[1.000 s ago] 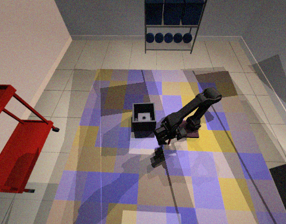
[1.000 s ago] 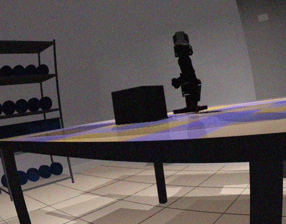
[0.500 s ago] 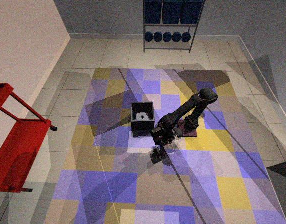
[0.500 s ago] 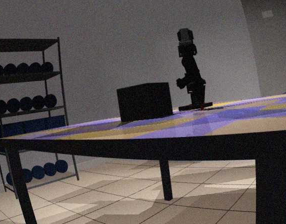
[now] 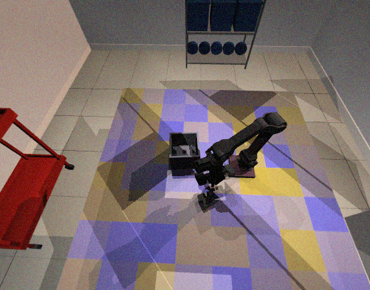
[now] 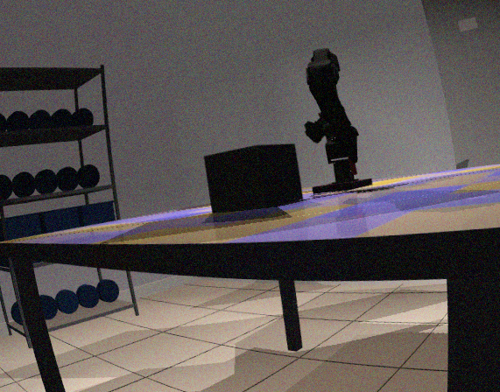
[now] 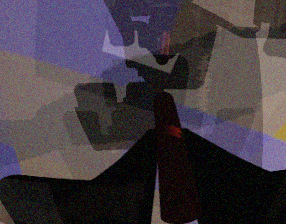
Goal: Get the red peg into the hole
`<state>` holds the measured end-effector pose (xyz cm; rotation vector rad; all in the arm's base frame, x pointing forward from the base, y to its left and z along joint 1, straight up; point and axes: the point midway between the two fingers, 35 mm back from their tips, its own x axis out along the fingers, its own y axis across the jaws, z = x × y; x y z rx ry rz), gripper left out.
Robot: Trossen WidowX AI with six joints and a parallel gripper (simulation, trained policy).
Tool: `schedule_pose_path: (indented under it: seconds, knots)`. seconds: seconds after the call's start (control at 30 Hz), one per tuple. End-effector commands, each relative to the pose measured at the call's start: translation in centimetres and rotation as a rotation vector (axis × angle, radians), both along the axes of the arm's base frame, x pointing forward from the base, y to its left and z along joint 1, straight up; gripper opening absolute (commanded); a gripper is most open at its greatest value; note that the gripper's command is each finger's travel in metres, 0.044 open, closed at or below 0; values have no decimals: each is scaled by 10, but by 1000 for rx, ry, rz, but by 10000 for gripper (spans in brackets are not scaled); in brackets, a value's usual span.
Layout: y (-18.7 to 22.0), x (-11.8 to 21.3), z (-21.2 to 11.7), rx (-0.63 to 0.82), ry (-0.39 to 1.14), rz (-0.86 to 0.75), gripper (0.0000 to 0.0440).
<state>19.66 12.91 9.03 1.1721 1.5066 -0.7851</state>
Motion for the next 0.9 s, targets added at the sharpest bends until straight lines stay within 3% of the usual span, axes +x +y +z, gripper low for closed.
schedule_pose_path:
  seconds: [0.0, 0.57, 0.87]
  knots:
    - [1, 6, 21, 36, -54, 5, 0]
    - [-39, 28, 102, 5, -279, -6, 0]
    - [-75, 39, 122, -81, -319, -45, 0]
